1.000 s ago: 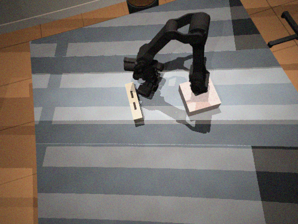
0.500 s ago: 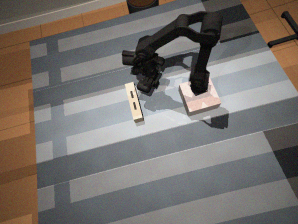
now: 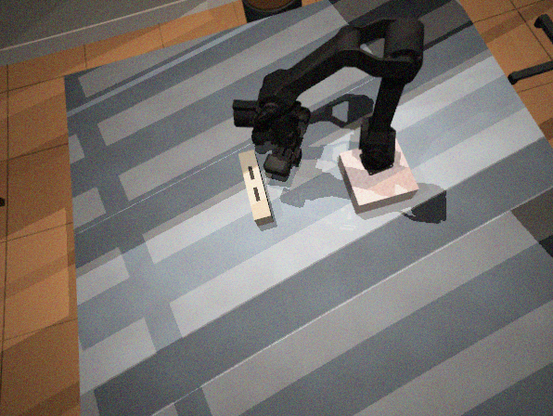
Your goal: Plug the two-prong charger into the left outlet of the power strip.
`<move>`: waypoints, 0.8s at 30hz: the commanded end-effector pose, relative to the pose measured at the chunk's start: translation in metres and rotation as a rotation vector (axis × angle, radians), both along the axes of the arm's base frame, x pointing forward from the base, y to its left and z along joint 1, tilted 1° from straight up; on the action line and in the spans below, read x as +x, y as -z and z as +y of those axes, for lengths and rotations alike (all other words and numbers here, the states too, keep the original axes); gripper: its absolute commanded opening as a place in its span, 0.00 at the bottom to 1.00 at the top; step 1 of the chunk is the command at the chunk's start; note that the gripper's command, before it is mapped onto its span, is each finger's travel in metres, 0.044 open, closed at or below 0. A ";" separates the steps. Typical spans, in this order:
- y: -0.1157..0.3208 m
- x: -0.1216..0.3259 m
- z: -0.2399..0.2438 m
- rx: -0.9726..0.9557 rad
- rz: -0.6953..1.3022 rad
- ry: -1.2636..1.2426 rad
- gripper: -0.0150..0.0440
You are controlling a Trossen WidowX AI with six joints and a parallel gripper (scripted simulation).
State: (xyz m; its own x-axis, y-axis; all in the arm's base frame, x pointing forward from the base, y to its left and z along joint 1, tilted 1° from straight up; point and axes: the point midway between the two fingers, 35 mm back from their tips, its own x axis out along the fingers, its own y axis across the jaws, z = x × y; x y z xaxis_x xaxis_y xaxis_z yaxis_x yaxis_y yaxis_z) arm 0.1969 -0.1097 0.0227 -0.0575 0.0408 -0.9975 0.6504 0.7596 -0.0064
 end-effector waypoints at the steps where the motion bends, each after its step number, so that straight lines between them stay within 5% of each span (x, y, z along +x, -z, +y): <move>1: 0.003 0.002 0.006 0.000 -0.004 -0.048 0.25; 24: 0.021 0.007 0.044 0.003 -0.006 -0.321 0.25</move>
State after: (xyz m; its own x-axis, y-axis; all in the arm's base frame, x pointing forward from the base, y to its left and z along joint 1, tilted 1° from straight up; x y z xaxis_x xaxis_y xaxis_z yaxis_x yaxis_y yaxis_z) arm 0.2038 -0.0698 0.0041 -0.0593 0.0284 -0.9978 0.4116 0.9113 0.0015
